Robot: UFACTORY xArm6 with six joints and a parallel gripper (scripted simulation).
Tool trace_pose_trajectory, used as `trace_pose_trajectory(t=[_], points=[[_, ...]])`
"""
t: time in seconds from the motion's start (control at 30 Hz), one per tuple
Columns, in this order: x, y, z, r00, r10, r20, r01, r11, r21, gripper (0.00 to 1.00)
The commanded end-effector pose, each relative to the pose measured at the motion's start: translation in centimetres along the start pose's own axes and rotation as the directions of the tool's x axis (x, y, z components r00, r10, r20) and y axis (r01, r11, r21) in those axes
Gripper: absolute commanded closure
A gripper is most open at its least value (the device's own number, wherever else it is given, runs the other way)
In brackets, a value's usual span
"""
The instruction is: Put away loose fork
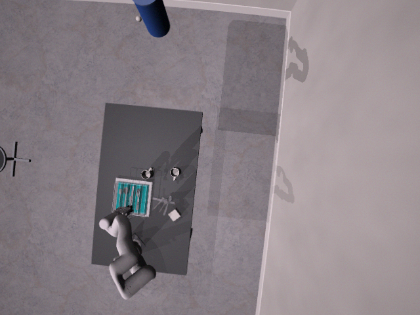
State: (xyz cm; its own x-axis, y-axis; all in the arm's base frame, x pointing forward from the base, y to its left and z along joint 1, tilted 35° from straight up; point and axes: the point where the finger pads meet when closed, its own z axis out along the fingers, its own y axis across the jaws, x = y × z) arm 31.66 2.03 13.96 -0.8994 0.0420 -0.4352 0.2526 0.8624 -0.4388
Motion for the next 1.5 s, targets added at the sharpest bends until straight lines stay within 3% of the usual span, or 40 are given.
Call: trace_pose_trajectory(t=[0.0, 0.3, 0.37, 0.4, 0.57, 0.87, 0.93, 0.97, 1.43, 1.47], points=[[-0.1, 0.03, -0.07, 0.962, -0.274, -0.005, 0.274, 0.962, -0.02, 0.95], [-0.11, 0.03, -0.07, 0.785, -0.62, 0.014, 0.62, 0.785, -0.001, 0.95], [-0.11, 0.03, -0.07, 0.785, -0.62, 0.014, 0.62, 0.785, -0.001, 0.95], [-0.11, 0.03, -0.07, 0.699, -0.715, 0.017, 0.715, 0.699, 0.005, 0.95], [-0.11, 0.03, -0.06, 0.558, -0.829, 0.02, 0.829, 0.559, 0.019, 0.95], [-0.11, 0.03, -0.06, 0.2, -0.98, 0.013, 0.979, 0.201, 0.046, 0.95], [-0.11, 0.03, -0.06, 0.2, -0.98, 0.013, 0.979, 0.201, 0.046, 0.95], [-0.11, 0.03, -0.06, 0.074, -0.997, 0.008, 0.996, 0.074, 0.051, 0.95], [-0.11, 0.03, -0.06, -0.473, -0.881, -0.026, 0.879, -0.473, 0.065, 0.95], [-0.11, 0.03, -0.06, -0.473, -0.881, -0.026, 0.879, -0.473, 0.065, 0.95]])
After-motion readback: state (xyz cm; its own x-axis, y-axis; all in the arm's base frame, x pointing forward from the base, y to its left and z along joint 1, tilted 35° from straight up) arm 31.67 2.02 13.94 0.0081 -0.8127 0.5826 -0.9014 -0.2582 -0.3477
